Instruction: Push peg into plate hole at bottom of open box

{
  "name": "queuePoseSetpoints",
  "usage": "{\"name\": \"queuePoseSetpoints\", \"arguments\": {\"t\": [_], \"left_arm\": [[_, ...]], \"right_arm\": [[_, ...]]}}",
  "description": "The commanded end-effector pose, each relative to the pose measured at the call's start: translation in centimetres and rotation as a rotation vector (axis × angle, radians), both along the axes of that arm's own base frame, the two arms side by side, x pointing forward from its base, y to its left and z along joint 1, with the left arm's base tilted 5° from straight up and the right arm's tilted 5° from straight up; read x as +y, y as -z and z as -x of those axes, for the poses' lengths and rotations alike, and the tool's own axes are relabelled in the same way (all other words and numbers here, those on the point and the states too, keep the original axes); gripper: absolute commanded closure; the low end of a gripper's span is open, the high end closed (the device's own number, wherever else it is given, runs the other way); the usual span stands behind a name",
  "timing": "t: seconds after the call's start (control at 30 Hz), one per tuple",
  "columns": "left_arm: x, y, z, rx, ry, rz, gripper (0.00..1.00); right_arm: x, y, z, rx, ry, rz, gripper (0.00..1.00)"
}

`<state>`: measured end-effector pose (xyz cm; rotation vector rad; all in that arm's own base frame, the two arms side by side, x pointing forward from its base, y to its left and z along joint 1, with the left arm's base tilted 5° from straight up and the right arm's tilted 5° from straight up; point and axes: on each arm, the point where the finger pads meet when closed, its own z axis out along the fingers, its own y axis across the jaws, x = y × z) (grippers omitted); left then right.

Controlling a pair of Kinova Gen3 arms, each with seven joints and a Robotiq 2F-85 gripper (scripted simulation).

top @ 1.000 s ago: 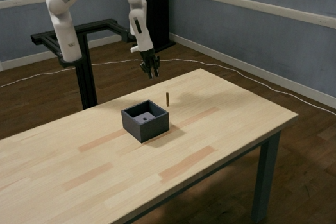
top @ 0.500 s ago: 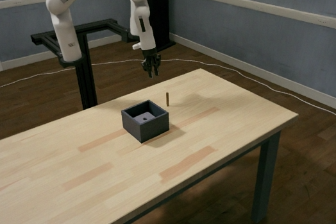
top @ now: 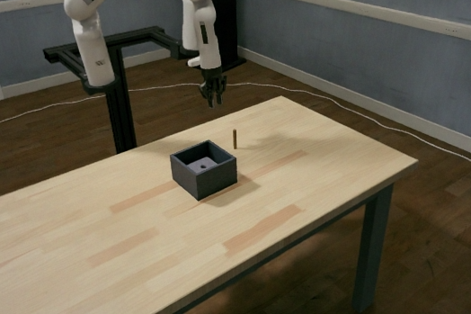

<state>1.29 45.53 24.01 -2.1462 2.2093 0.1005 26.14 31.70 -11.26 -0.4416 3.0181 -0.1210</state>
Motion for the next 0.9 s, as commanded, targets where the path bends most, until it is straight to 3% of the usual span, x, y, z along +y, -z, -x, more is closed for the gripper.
{"name": "queuePoseSetpoints", "arguments": {"t": [0.0, 0.87], "left_arm": [[0.04, -0.09, 0.0, 0.0, 0.0, -0.002, 0.002], [0.04, -0.09, 0.0, 0.0, 0.0, -0.002, 0.002]], "right_arm": [[0.08, -0.15, -0.02, 0.017, 0.002, 0.004, 0.526], [0.12, -0.62, -0.03, 0.078, 0.007, 0.022, 0.526]]}}
